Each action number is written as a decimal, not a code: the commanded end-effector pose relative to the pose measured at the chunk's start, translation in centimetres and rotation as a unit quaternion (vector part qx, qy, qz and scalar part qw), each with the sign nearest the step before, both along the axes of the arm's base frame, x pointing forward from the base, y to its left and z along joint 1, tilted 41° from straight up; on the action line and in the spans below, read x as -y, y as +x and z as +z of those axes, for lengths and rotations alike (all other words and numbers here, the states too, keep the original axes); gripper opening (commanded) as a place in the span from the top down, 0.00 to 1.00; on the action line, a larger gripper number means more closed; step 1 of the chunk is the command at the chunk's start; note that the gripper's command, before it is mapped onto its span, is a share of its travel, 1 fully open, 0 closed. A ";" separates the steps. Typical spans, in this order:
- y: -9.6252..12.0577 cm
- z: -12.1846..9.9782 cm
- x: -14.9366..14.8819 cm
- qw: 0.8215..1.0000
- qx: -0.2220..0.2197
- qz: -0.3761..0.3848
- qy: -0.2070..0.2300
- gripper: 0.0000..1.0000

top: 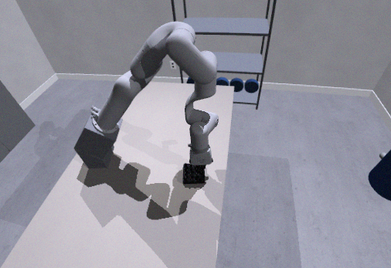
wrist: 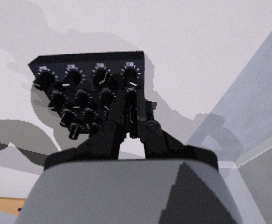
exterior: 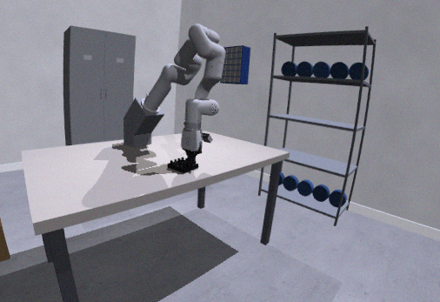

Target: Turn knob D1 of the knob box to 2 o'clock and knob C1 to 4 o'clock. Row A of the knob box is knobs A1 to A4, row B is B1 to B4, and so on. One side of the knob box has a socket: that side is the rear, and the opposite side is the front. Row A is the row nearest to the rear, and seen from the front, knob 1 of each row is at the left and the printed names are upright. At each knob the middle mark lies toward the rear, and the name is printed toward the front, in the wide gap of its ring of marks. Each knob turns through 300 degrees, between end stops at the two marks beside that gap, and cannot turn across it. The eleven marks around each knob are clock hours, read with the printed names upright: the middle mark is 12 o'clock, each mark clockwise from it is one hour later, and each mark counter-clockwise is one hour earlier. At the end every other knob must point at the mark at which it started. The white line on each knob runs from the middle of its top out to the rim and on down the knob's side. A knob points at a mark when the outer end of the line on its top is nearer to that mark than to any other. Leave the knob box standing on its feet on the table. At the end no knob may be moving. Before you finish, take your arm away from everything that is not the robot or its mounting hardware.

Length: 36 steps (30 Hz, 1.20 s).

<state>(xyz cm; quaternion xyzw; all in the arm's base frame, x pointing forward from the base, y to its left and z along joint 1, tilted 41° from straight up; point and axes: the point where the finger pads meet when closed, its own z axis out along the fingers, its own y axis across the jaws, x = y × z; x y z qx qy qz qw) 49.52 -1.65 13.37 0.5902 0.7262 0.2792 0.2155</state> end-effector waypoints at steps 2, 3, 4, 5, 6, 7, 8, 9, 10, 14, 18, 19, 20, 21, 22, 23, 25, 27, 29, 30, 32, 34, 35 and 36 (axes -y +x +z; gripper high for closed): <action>0.0 0.1 0.1 1.000 0.001 -0.001 0.000 0.92; 0.0 0.1 0.1 1.000 0.001 -0.001 0.000 0.92; 0.0 0.1 0.1 1.000 0.001 -0.001 0.000 0.92; 0.0 0.1 0.1 1.000 0.001 -0.001 0.000 0.92; 0.0 0.1 0.1 1.000 0.001 -0.001 0.000 0.92; 0.0 0.1 0.1 1.000 0.001 -0.001 0.000 0.92; 0.0 0.1 0.1 1.000 0.001 -0.001 0.000 0.92; 0.0 0.1 0.1 1.000 0.001 -0.001 0.000 0.92; 0.0 0.1 0.1 1.000 0.001 -0.001 0.000 0.92; 0.0 0.1 0.1 1.000 0.001 -0.001 0.001 0.92; 0.0 0.1 0.1 1.000 0.000 -0.004 0.003 0.92; 0.0 0.1 0.1 1.000 0.000 -0.006 0.004 0.92; 0.0 0.1 0.1 1.000 0.000 -0.007 0.005 0.92; 0.0 0.1 0.1 1.000 -0.001 -0.009 0.007 0.92; 0.0 0.1 0.1 1.000 -0.001 -0.011 0.009 0.92; 0.0 0.1 0.1 1.000 -0.001 -0.013 0.010 0.92; 0.0 0.1 0.1 1.000 -0.001 -0.013 0.010 0.92; 0.0 0.1 0.1 1.000 -0.002 -0.018 0.015 0.92; 0.0 0.1 0.1 1.000 -0.004 -0.024 0.020 0.92; 0.0 0.1 0.1 0.999 -0.004 -0.028 0.023 0.92; 0.0 0.1 0.1 0.999 -0.006 -0.035 0.030 0.92; 0.0 0.1 0.1 0.998 -0.008 -0.044 0.037 0.92; 0.0 0.1 0.1 0.998 -0.009 -0.049 0.042 0.92; 0.0 0.1 0.1 0.997 -0.010 -0.055 0.046 0.92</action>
